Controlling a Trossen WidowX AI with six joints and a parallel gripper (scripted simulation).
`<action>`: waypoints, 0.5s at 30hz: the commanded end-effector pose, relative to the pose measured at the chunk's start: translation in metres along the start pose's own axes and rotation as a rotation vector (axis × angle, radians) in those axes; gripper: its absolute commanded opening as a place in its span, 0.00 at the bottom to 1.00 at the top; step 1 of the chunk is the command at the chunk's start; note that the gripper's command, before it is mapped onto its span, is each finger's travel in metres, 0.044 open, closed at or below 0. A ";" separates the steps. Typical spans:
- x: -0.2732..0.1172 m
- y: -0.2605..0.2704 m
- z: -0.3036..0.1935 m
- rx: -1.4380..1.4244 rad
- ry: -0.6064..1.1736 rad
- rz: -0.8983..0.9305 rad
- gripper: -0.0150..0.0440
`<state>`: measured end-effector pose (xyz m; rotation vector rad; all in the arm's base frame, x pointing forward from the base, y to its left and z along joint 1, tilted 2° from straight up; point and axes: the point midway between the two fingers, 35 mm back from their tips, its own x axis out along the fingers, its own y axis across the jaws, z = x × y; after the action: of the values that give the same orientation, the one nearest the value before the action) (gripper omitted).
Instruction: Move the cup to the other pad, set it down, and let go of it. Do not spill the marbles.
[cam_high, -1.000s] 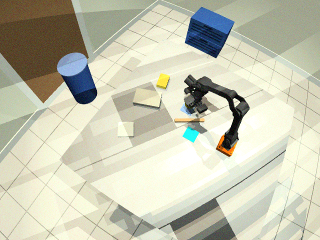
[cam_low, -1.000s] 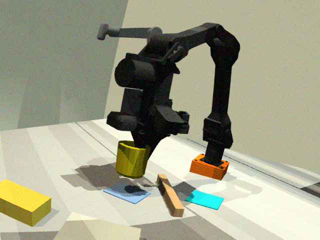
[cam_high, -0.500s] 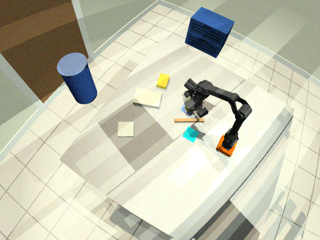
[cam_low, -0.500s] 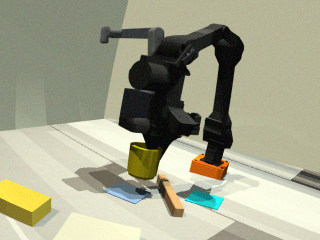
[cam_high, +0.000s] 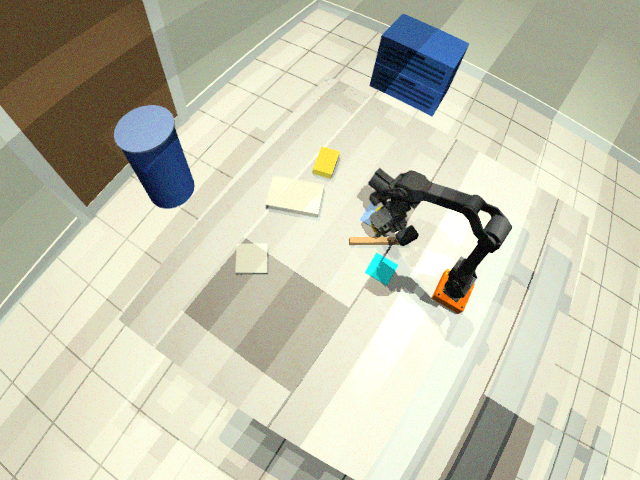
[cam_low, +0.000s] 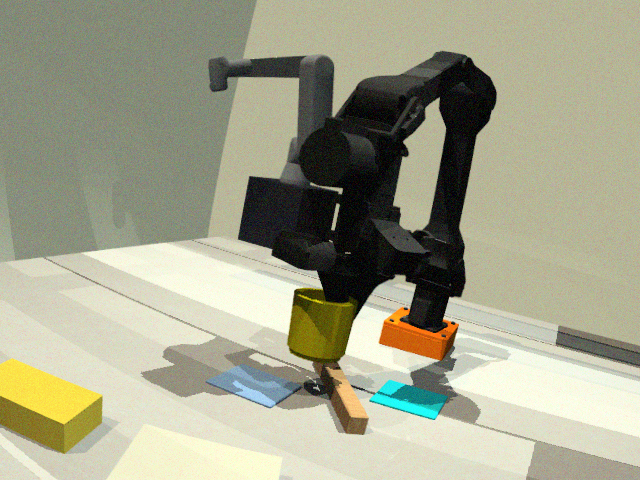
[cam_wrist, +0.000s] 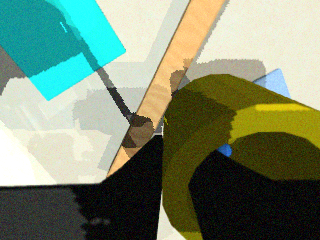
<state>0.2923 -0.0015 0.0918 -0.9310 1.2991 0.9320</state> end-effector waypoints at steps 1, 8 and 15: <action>0.000 0.010 0.005 0.003 -0.001 0.000 0.25; -0.001 0.026 0.013 0.003 -0.001 0.001 0.25; -0.001 0.040 0.021 0.003 -0.002 0.002 0.25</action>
<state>0.2675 0.0272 0.0926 -0.9270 1.2972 0.9360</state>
